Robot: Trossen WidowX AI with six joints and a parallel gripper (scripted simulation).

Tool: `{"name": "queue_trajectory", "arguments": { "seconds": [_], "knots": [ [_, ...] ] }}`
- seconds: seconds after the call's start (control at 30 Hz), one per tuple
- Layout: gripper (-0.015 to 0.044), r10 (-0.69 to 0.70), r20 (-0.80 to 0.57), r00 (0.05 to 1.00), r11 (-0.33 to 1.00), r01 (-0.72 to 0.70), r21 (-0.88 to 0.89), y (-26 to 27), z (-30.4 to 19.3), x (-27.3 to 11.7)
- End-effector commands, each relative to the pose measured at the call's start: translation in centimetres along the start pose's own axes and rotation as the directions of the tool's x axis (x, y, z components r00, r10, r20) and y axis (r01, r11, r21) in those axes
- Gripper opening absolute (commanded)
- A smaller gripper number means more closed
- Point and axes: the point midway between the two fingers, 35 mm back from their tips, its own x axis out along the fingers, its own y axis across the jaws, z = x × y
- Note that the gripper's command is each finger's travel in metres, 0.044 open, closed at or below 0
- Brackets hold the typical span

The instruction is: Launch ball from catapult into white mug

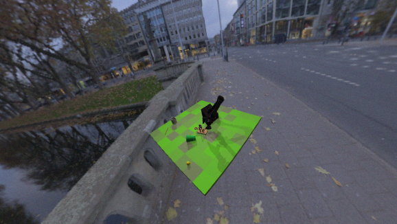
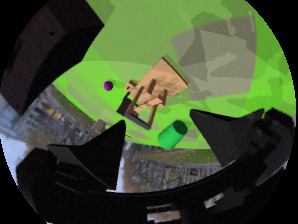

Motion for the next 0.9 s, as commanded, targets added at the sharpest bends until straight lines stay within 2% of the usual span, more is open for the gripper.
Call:
{"name": "queue_trajectory", "arguments": {
  "seconds": [0.0,0.43,0.87],
  "knots": [
    [0.0440,-0.017,0.094,0.995,0.994,0.007,0.107,0.6,-0.2,0.5],
    [0.0440,-0.141,0.313,0.939,0.909,-0.003,0.417,2.1,-1.0,1.2],
    [0.0440,-0.364,0.422,0.830,0.706,-0.049,0.706,3.1,-2.7,0.7]
  ]
}}
